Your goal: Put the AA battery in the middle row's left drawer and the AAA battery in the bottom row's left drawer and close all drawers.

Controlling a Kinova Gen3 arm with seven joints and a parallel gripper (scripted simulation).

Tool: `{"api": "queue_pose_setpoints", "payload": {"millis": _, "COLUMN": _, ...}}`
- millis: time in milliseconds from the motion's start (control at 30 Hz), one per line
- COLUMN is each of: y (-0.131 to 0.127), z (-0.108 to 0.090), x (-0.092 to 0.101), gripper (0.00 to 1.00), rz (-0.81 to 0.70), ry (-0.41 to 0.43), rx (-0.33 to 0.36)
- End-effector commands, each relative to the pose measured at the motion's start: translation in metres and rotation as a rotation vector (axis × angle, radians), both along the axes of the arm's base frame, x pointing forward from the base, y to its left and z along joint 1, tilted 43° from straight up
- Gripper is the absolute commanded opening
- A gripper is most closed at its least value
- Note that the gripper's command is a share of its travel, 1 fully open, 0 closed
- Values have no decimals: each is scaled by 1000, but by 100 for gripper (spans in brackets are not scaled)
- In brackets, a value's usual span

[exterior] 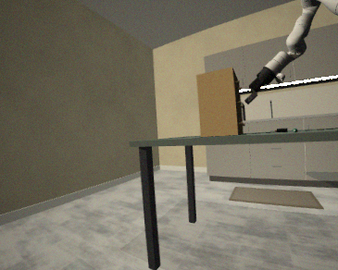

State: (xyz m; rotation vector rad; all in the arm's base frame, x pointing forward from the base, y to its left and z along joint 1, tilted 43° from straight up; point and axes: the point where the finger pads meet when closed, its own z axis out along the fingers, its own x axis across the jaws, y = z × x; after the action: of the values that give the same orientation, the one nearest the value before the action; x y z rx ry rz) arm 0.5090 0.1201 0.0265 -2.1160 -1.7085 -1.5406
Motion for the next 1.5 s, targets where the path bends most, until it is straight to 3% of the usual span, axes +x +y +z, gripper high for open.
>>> {"api": "queue_pose_setpoints", "payload": {"millis": 0, "y": -1, "z": 0, "x": 1, "gripper": 67, "rz": -1, "ry": -1, "rx": -1}}
{"api": "queue_pose_setpoints", "payload": {"millis": 500, "y": 0, "z": 0, "x": 3, "gripper": 67, "rz": -1, "ry": -1, "rx": -1}}
{"api": "queue_pose_setpoints", "payload": {"millis": 1467, "y": 5, "z": -1, "x": 35, "gripper": 67, "rz": -1, "ry": -1, "rx": -1}}
